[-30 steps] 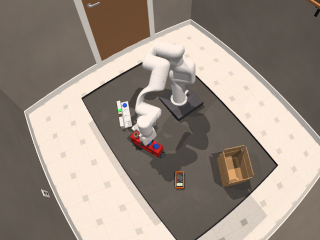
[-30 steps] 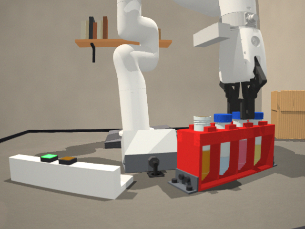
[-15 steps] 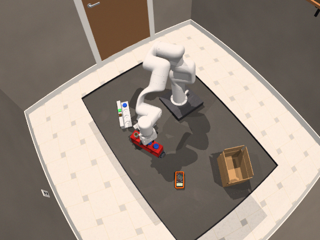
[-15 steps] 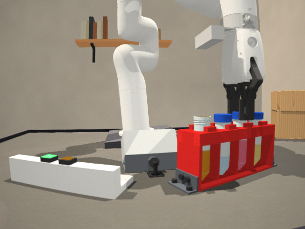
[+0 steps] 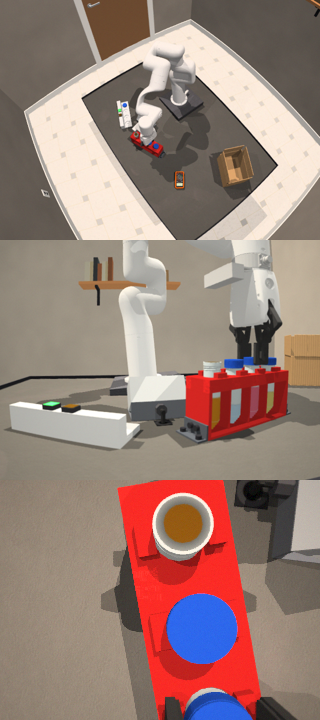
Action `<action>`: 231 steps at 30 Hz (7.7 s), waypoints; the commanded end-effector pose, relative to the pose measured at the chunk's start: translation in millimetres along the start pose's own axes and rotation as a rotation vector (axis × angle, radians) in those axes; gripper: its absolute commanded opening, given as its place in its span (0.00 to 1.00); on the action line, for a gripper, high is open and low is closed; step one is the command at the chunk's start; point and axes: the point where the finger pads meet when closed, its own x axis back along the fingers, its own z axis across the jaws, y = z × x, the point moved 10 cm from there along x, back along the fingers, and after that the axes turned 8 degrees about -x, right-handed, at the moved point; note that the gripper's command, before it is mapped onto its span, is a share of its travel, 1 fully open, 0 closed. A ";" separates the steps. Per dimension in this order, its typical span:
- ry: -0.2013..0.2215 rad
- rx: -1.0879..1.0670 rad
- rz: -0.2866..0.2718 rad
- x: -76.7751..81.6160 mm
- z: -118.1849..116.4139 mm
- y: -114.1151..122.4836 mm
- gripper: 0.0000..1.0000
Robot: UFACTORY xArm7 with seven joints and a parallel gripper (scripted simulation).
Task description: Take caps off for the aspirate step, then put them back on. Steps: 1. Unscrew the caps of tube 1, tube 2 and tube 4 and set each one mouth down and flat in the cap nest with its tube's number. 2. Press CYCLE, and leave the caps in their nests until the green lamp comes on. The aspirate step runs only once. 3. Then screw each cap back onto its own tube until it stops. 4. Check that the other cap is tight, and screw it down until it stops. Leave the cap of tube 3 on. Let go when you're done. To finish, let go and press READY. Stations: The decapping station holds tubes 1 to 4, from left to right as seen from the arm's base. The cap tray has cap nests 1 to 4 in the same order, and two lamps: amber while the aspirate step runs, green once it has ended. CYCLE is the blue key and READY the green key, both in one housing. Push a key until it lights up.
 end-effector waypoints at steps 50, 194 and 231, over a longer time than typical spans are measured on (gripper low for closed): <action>-0.003 0.771 -0.013 1.8 -1.9 -0.5 0.00; 0.005 -0.272 -0.013 0.1 -1.9 -0.6 0.00; 0.003 -0.147 -0.012 0.4 -1.7 -0.4 0.46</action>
